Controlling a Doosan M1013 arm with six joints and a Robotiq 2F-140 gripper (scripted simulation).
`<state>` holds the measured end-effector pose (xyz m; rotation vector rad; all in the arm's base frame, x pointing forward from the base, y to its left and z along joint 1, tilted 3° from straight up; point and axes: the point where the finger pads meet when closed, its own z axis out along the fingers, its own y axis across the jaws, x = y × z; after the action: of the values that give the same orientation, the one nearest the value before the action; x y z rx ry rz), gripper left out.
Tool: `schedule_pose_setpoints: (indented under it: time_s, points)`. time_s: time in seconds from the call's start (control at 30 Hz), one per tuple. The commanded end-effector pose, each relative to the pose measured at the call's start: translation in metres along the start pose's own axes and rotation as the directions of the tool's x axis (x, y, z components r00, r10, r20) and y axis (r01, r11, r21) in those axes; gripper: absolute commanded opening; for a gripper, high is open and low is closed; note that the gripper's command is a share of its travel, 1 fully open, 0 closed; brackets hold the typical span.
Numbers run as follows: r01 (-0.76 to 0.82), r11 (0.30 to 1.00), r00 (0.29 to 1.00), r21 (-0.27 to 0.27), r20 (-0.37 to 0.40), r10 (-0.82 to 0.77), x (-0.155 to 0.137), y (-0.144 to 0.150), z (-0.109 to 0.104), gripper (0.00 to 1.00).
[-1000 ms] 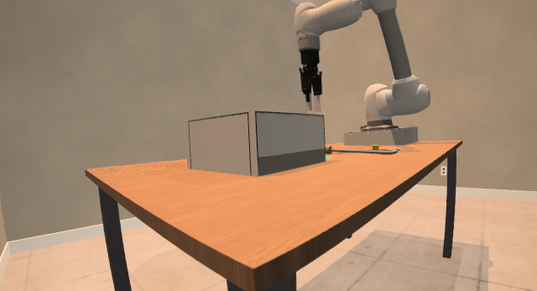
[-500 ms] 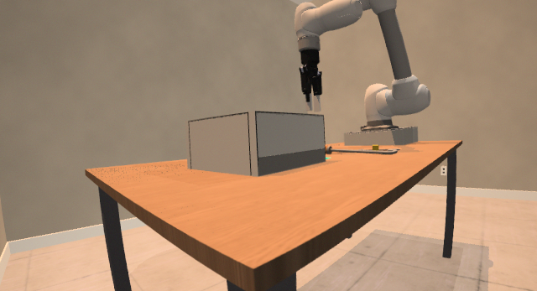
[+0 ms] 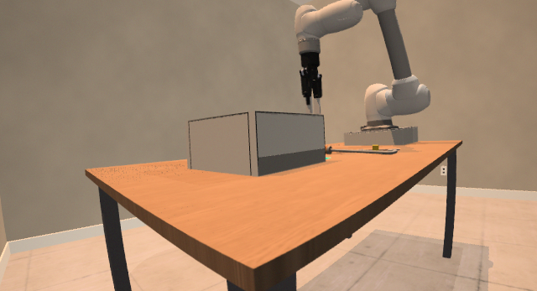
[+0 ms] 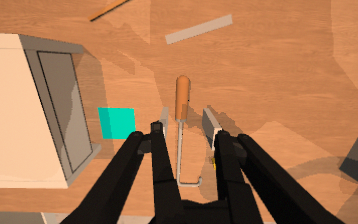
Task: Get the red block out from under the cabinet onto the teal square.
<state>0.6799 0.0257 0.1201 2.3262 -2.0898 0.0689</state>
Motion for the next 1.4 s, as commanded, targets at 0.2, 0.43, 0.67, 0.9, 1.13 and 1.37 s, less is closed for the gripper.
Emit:
schedule_pose_setpoints:
  time_s: [0.2,0.43,0.67,0.9,1.13,1.37]
  points:
    - [0.0,1.0,1.0,0.0,0.0,0.0,0.0,0.0,0.023,0.34]
    - [0.0,1.0,1.0,0.0,0.0,0.0,0.0,0.0,0.049,0.34]
    - [0.0,1.0,1.0,0.0,0.0,0.0,0.0,0.0,0.066,0.34]
    - [0.0,1.0,1.0,0.0,0.0,0.0,0.001,0.0,0.086,0.34]
    - [0.0,1.0,1.0,0.0,0.0,0.0,0.001,0.0,0.096,0.34]
    - [0.0,1.0,1.0,0.0,0.0,0.0,0.001,0.0,0.103,0.34]
